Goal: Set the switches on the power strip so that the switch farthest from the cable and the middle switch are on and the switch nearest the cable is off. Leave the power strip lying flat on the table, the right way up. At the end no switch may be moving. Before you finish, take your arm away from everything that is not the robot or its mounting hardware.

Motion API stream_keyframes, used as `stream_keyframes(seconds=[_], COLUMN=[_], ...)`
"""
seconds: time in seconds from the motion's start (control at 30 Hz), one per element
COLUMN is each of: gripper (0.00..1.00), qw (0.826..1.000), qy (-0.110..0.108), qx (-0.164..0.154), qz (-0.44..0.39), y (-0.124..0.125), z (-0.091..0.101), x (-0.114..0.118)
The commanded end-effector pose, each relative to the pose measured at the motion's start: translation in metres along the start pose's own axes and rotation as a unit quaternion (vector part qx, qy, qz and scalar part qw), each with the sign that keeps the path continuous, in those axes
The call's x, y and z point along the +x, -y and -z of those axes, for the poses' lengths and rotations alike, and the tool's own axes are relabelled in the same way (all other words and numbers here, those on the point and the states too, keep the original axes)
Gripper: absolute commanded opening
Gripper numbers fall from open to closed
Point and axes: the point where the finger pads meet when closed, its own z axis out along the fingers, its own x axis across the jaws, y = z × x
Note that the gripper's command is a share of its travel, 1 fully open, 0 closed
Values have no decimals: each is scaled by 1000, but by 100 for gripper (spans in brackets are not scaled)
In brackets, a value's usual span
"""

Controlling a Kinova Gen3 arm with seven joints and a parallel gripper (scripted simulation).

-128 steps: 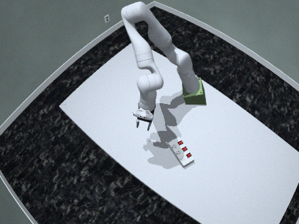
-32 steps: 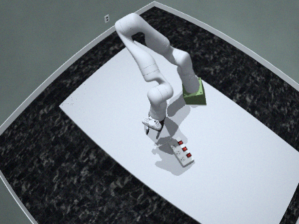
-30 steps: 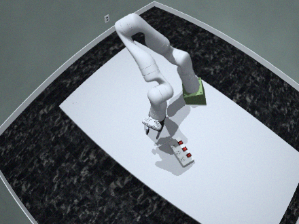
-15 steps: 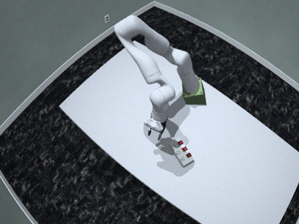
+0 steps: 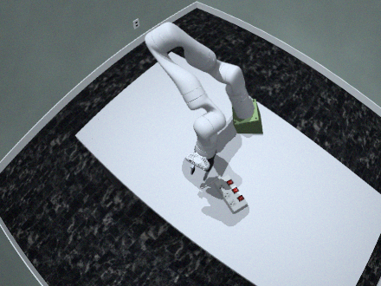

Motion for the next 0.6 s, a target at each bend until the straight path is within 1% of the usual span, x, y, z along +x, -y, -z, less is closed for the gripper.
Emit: stream_keyframes(seconds=[0.0,0.07,0.1,0.3,0.33,0.57], gripper=[100,100,100,100,100,100], qw=[1000,1000,1000,1000,1000,1000], qy=[0,0,1,1,2,2], qx=[0,0,-1,-1,-2,-2], qz=[1,1,-7,-7,-15,-15], y=[0,0,-1,-1,-1,-1], z=[0,0,-2,-2,-4,-4], x=[-1,-1,-7,-7,-12,-12])
